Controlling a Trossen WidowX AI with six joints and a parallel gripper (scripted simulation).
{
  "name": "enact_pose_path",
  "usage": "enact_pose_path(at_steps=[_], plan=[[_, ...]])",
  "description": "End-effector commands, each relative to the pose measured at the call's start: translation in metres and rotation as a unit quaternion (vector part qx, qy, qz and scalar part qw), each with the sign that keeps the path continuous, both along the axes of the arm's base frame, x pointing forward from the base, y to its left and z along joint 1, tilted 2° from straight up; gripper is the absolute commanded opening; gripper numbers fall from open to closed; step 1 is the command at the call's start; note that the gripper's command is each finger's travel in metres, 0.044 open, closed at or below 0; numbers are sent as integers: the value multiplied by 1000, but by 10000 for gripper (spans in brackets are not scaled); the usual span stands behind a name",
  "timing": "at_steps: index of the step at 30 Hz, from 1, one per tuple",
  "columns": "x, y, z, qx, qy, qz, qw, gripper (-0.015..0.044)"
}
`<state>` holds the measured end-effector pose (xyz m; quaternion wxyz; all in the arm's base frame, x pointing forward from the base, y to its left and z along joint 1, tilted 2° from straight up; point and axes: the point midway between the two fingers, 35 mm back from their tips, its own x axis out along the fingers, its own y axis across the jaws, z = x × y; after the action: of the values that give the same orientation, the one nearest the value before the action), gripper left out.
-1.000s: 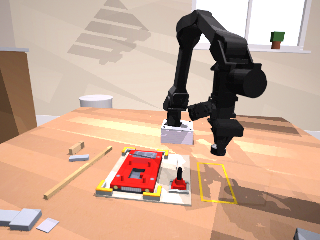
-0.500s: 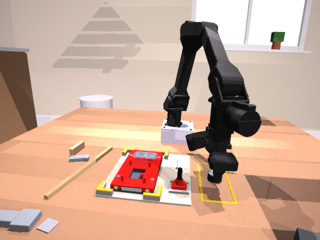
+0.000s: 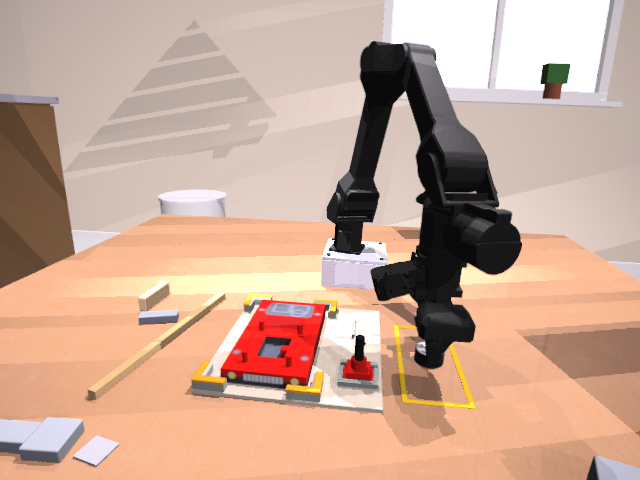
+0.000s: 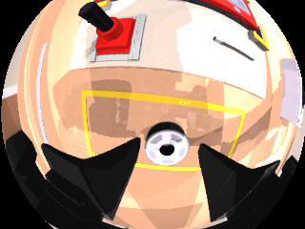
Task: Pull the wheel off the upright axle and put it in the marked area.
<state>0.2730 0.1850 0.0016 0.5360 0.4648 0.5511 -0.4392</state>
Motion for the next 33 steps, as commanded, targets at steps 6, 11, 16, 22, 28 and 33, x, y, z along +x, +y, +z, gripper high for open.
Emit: enact_pose_path(at_steps=[6,11,16,22,28,33], plan=[[1,-1,57,4,-10,-3,1000,300],[-2,-3,52,5,-10,1,1000,379],[-25,-21,71,4,-14,9,1000,440],[-64,-47,93,3,-9,0,1000,440],[-74,-53,97,2,-7,-3,1000,440],[-74,-53,97,2,-7,-3,1000,440]])
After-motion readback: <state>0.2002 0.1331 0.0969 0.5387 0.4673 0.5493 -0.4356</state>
